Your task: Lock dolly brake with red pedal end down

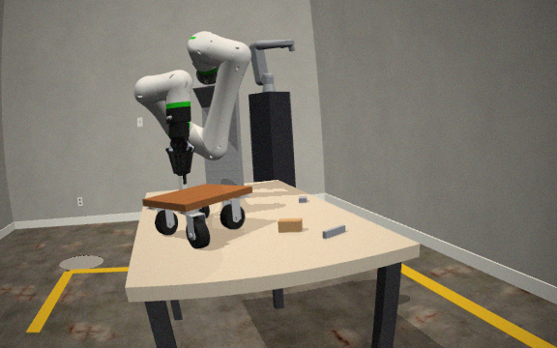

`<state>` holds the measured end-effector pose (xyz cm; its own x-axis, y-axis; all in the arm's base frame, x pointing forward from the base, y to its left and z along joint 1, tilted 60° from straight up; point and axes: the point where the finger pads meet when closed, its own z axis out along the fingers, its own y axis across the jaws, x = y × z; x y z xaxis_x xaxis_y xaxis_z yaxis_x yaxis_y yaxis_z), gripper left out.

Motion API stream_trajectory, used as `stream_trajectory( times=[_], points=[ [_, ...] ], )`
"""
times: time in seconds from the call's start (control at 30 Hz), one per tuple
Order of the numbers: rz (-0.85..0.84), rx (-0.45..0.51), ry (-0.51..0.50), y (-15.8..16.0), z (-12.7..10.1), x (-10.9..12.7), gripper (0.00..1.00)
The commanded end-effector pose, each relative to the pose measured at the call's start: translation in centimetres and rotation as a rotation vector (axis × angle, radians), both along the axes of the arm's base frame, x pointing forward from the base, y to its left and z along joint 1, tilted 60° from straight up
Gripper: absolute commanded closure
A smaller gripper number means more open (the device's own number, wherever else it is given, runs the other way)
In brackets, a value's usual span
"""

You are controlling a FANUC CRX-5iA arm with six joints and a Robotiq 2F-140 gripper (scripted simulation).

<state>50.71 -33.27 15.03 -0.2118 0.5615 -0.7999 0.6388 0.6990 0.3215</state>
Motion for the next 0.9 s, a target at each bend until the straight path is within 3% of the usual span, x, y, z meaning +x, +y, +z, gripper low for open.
stream_trajectory(
  times=[0.0,0.87],
  points=[
    [0.0,0.0,0.0,0.0,0.01,-0.01,1.0],
    [0.0,0.0,0.0,-0.28,-0.3,0.46,1.0]
  ],
)
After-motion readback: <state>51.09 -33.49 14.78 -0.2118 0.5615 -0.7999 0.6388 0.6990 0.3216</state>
